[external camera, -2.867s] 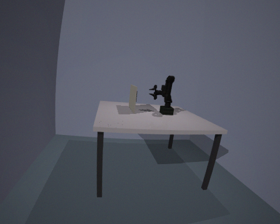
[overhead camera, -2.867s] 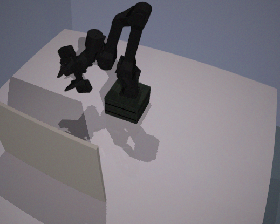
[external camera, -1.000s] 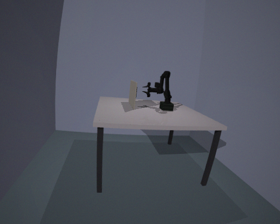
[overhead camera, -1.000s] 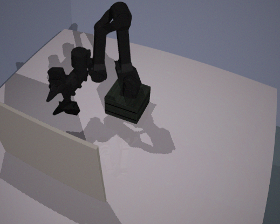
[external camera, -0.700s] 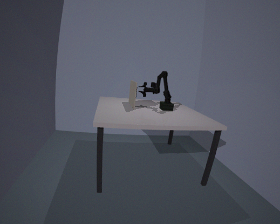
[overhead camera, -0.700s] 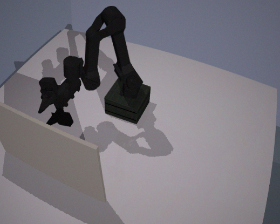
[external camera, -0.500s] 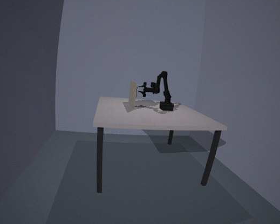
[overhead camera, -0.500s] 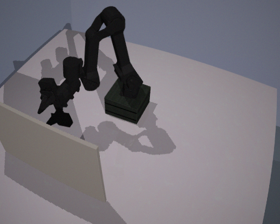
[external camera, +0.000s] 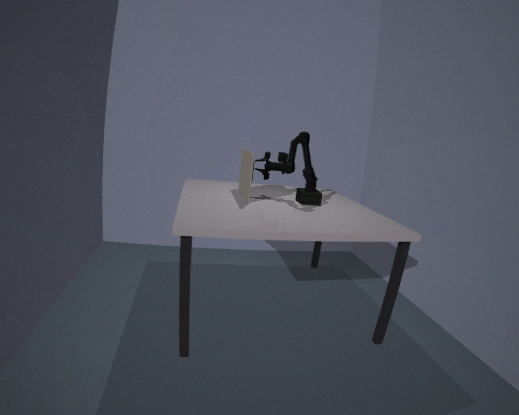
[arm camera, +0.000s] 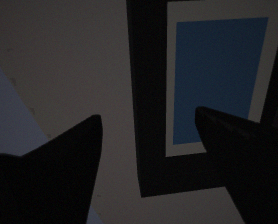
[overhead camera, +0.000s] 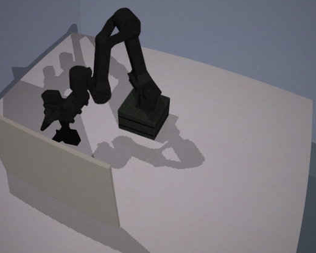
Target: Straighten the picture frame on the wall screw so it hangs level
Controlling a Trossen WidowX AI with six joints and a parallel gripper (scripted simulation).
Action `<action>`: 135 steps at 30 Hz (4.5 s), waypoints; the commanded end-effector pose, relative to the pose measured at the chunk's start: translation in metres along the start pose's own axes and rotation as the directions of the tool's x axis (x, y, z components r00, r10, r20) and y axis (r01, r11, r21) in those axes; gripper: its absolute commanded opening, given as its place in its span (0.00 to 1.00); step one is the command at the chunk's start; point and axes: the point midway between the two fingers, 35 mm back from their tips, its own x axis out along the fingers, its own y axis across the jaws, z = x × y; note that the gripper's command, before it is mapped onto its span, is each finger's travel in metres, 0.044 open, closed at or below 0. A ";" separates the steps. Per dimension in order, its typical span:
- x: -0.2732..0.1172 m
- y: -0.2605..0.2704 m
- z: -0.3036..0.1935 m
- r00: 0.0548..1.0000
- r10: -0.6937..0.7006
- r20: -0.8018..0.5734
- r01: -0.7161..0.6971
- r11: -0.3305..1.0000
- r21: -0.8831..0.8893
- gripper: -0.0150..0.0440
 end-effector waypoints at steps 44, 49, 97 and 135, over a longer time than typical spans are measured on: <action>0.032 -0.001 0.001 1.000 0.000 0.005 0.000 1.000 0.009 0.69; 0.032 -0.001 0.002 1.000 0.000 0.005 0.000 1.000 0.009 0.69; 0.032 0.003 0.001 1.000 0.000 0.005 0.000 1.000 0.009 0.25; 0.033 0.011 0.001 1.000 0.000 0.005 0.000 1.000 0.009 0.25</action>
